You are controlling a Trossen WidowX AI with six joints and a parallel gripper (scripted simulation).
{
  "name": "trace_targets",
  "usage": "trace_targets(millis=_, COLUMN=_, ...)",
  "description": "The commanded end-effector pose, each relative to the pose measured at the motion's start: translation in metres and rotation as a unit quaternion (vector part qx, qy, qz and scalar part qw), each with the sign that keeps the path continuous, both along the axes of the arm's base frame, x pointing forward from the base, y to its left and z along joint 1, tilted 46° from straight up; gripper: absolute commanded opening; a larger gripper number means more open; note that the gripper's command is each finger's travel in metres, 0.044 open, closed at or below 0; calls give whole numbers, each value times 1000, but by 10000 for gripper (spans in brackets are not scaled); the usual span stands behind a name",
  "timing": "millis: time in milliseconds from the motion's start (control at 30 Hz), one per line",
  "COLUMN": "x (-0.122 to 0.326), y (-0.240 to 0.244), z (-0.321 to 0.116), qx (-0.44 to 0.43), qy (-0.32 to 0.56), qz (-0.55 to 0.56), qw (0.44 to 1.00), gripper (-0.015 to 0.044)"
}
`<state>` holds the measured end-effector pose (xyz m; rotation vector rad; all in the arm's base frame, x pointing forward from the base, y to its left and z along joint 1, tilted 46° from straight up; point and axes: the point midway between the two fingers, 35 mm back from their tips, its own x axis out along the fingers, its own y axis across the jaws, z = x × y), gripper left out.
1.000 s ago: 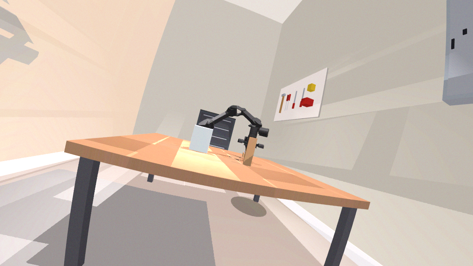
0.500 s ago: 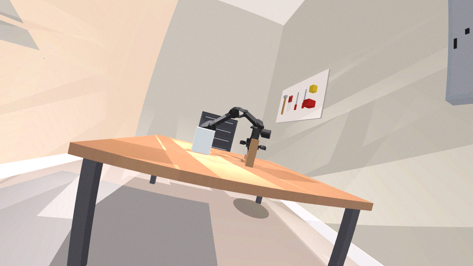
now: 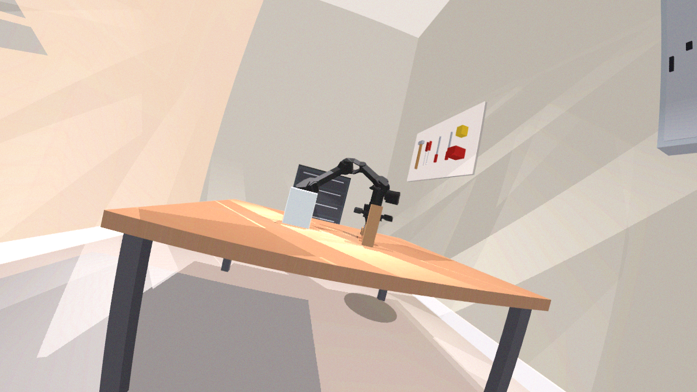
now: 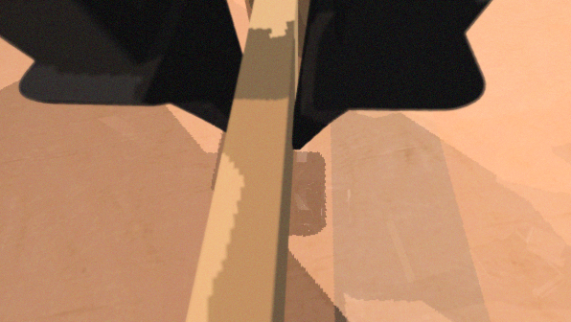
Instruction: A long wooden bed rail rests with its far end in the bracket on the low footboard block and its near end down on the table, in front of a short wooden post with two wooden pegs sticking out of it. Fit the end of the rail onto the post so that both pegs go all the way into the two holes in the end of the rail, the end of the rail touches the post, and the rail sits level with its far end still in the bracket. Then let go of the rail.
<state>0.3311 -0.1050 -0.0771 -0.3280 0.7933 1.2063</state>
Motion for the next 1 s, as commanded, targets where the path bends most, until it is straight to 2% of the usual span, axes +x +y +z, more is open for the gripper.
trace_targets(millis=0, x=-1, y=-4, z=-1, qx=-2, qy=-1, qz=-2, qw=1000, gripper=0)
trace_targets(millis=967, x=-4, y=-10, z=-7, qx=-3, qy=-1, qz=-2, qw=1000, gripper=0)
